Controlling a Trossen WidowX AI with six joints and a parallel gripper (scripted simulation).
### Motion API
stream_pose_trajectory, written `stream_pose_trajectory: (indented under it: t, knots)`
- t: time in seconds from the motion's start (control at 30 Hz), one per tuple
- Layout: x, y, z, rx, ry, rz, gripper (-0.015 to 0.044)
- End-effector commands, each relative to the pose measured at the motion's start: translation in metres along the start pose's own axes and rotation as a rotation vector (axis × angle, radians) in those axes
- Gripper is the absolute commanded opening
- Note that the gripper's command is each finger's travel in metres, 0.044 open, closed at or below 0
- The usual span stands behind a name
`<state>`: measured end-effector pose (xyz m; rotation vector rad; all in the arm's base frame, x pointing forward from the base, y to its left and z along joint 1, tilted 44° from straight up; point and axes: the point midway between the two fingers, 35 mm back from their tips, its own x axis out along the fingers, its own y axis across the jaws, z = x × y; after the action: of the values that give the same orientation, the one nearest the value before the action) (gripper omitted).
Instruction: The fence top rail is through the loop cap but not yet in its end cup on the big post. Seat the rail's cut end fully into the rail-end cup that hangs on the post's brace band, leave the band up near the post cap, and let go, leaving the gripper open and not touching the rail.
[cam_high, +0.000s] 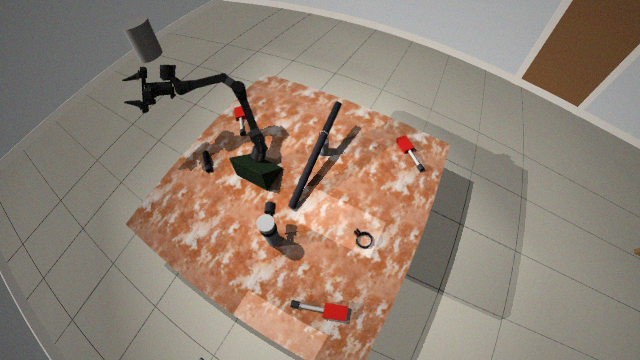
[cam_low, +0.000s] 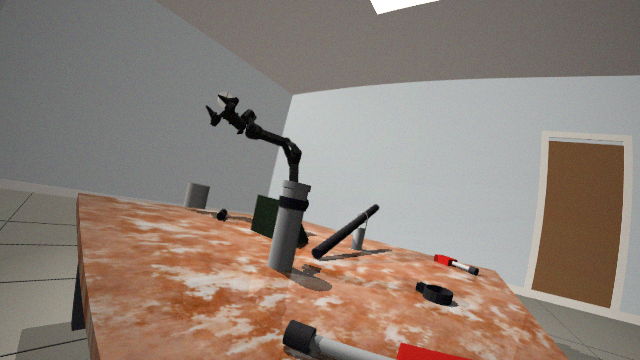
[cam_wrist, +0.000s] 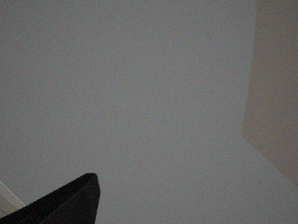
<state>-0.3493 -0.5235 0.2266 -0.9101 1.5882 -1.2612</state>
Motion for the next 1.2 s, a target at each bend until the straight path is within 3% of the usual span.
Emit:
stream_pose_trajectory:
  t: [0.0, 0.27, 0.57, 0.87, 1.17]
  knots:
    - [0.001, 0.017, 0.074, 0.093, -0.152, 0.114, 0.044]
    - [-0.026, 0.042, 0.199, 0.225, -0.394, 0.341, 0.044]
    - [-0.092, 0.073, 0.325, 0.333, -0.612, 0.651, 0.044]
    - [-0.194, 0.105, 0.423, 0.386, -0.754, 1.023, 0.044]
    - [-0.324, 0.134, 0.48, 0.363, -0.781, 1.449, 0.044]
